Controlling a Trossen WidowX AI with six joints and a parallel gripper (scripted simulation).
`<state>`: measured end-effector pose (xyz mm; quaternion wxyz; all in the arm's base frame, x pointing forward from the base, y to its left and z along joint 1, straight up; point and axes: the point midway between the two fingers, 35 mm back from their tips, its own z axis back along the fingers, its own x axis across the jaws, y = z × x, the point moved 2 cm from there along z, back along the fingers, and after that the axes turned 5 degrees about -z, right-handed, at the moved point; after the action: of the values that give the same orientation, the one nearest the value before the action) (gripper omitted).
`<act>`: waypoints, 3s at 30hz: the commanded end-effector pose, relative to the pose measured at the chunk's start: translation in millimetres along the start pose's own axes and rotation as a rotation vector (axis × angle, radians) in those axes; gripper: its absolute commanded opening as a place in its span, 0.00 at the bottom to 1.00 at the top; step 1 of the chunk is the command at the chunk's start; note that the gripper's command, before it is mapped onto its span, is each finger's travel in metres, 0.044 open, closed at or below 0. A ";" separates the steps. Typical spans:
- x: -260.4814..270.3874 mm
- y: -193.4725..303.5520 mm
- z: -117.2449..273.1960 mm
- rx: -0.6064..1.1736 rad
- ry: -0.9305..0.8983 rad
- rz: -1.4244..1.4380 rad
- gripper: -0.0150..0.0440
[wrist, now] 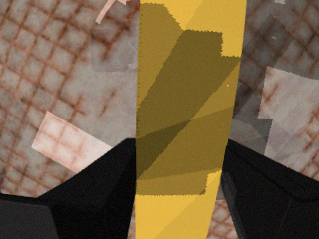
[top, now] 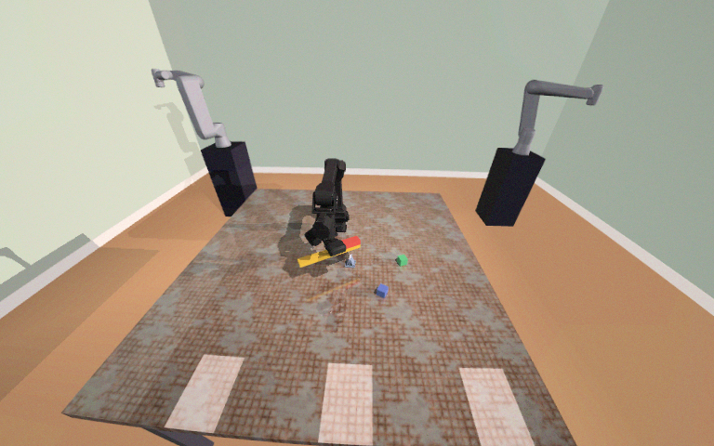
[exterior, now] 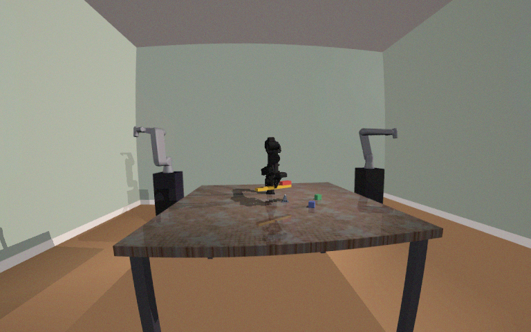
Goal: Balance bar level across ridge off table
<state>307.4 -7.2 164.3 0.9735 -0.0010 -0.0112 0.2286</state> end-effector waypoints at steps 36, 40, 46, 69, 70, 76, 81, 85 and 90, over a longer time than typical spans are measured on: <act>-17.6 65.8 -25.3 0.001 -0.001 -0.649 0.25; -18.4 66.1 -31.9 0.001 0.000 -0.649 0.25; -19.8 66.5 -41.3 0.001 0.000 -0.649 0.25; -20.0 66.8 -42.5 0.001 0.000 -0.649 0.25; -20.0 66.8 -42.7 0.001 0.000 -0.649 0.25; -20.1 66.8 -43.1 0.001 0.000 -0.649 0.25; -20.1 66.9 -43.5 0.001 0.000 -0.649 0.25; -20.1 66.9 -43.8 0.001 0.000 -0.649 0.25; -20.0 66.9 -44.3 0.001 0.000 -0.649 0.25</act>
<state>260.2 43.9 119.3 0.9958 0.0032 -0.0097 -0.0907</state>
